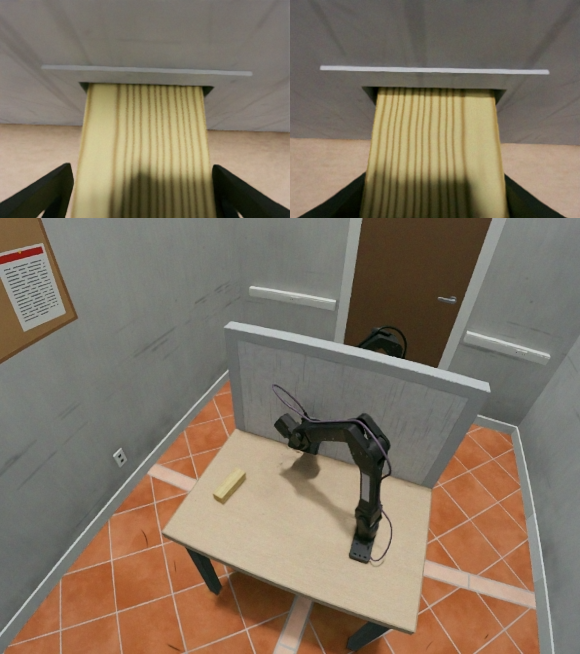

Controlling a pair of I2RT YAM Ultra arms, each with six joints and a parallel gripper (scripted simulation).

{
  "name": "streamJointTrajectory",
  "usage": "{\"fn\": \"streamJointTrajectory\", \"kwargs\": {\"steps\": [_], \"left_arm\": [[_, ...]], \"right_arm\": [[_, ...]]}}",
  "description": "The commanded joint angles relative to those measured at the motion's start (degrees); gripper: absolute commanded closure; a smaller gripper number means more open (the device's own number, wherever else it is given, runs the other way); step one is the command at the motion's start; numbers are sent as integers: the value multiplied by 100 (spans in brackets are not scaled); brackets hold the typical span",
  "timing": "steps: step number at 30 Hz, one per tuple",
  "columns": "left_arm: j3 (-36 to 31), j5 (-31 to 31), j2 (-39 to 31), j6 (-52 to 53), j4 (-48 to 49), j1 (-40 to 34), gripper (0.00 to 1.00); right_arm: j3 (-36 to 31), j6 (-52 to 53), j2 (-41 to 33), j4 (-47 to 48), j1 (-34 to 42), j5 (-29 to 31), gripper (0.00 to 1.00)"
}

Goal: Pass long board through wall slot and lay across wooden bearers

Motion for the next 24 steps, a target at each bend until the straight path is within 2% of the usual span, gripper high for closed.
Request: {"fn": "streamJointTrajectory", "kwargs": {"steps": [1, 2, 4, 24], "left_arm": [[277, 234, -289, 260, -469, 156, 23], [272, 173, -159, 55, -70, -44, 23], [253, 172, -43, 22, -12, -40, 23], [187, 239, -242, 368, -333, 203, 23]], "right_arm": [[229, 36, -204, 56, -46, -108, 100], [229, 36, -204, 56, -46, -108, 100], [229, 36, -204, 56, -46, -108, 100], [229, 36, -204, 56, -46, -108, 100]]}}
